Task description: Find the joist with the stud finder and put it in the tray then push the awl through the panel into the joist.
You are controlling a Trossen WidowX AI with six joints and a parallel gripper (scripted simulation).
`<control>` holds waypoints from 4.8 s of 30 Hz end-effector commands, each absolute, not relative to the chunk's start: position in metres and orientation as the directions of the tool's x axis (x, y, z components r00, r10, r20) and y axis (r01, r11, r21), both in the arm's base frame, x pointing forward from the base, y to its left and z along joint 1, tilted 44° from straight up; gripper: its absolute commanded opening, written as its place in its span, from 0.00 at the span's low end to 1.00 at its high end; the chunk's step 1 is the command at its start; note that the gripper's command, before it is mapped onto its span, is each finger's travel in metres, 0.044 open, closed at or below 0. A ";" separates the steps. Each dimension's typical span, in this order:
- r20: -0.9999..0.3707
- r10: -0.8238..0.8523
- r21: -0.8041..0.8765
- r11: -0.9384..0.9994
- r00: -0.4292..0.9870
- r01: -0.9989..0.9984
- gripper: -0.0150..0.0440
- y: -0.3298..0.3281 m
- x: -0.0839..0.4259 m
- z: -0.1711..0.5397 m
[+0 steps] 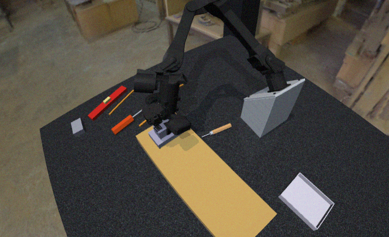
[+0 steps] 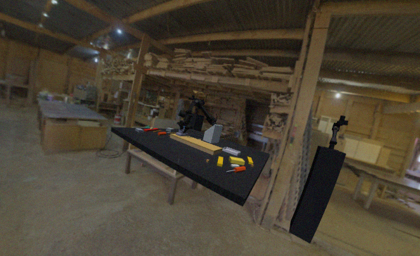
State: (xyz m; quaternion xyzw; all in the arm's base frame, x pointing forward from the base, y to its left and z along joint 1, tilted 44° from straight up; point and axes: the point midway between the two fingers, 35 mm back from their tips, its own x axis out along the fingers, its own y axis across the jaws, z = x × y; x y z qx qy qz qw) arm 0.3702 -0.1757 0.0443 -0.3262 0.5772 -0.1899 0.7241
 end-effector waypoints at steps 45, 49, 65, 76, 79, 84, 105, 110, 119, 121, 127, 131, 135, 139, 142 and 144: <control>-0.884 -0.397 -0.448 0.575 0.246 -0.685 0.25 0.097 0.369 -0.040; -0.900 -0.375 -0.403 0.523 0.221 -0.751 0.25 0.124 0.354 -0.062; -0.932 -0.347 -0.206 0.277 0.102 -0.938 0.25 0.204 0.268 -0.148; -0.923 -0.383 -0.065 0.096 0.023 -0.993 0.25 0.227 0.193 -0.202; -0.916 -0.400 -0.026 0.049 0.005 -0.998 0.25 0.229 0.172 -0.215; -0.901 -0.434 0.037 -0.028 -0.021 -0.999 0.25 0.227 0.137 -0.236; -0.891 -0.454 0.067 -0.064 -0.031 -0.996 0.25 0.207 0.122 -0.268; -0.891 -0.454 0.067 -0.064 -0.031 -0.996 0.25 0.199 0.122 -0.276; -0.890 -0.454 0.067 -0.064 -0.031 -0.996 0.25 0.186 0.122 -0.290; -0.890 -0.454 0.067 -0.064 -0.031 -0.996 0.25 0.183 0.122 -0.293; -0.890 -0.455 0.067 -0.064 -0.030 -0.996 0.25 0.173 0.121 -0.302; -0.890 -0.455 0.067 -0.064 -0.030 -0.996 0.25 0.167 0.121 -0.307; -0.890 -0.455 0.066 -0.064 -0.030 -0.996 0.25 0.165 0.121 -0.309; -0.890 -0.456 0.066 -0.063 -0.030 -0.996 0.25 0.161 0.121 -0.313; -0.890 -0.456 0.066 -0.063 -0.030 -0.996 0.25 0.158 0.121 -0.317; -0.890 -0.456 0.066 -0.063 -0.030 -0.996 0.25 0.156 0.121 -0.319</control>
